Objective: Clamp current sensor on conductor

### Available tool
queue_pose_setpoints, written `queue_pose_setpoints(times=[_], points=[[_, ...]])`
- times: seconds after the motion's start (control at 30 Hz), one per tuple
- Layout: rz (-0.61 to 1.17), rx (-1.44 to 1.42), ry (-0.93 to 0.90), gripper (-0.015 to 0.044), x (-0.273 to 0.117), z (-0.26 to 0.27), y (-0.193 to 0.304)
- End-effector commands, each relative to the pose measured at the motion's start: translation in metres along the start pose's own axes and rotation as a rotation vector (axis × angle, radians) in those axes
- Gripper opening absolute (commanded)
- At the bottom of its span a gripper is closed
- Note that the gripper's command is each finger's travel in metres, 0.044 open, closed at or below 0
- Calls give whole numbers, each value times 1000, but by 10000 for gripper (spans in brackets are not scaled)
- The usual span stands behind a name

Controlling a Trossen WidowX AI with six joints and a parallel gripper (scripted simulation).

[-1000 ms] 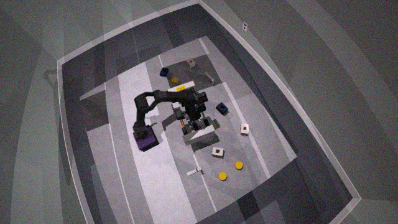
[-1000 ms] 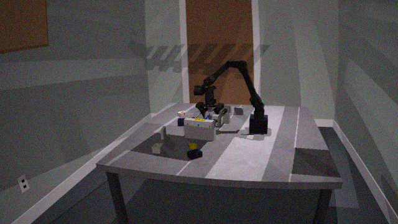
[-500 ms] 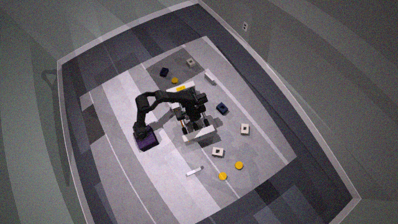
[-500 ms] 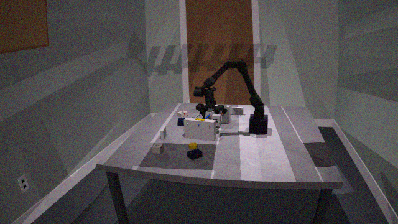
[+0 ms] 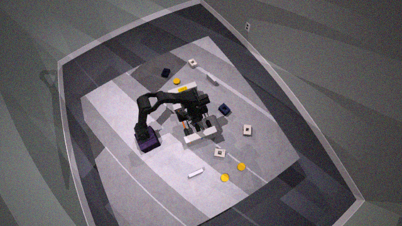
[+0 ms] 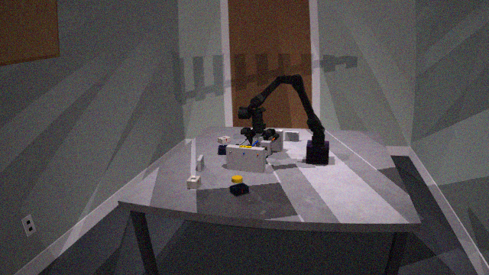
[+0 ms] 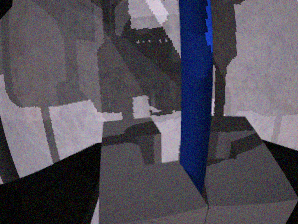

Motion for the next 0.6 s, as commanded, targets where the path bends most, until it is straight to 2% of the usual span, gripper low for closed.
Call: queue_pose_setpoints(times=[0.0,0.33,0.57], points=[[0,0,-1,260,0,0,0],[0,0,-1,0,0,0,0],[0,0,-1,0,0,0,0]])
Point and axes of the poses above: the point midway between the two fingers, 35 mm back from their tips, its own x axis out along the fingers, its own z axis across the jaws, y = z × x, the point moved 2 cm from there along -x, back along the fingers, and after that the axes turned 4 degrees about x, right-handed, at the moved point
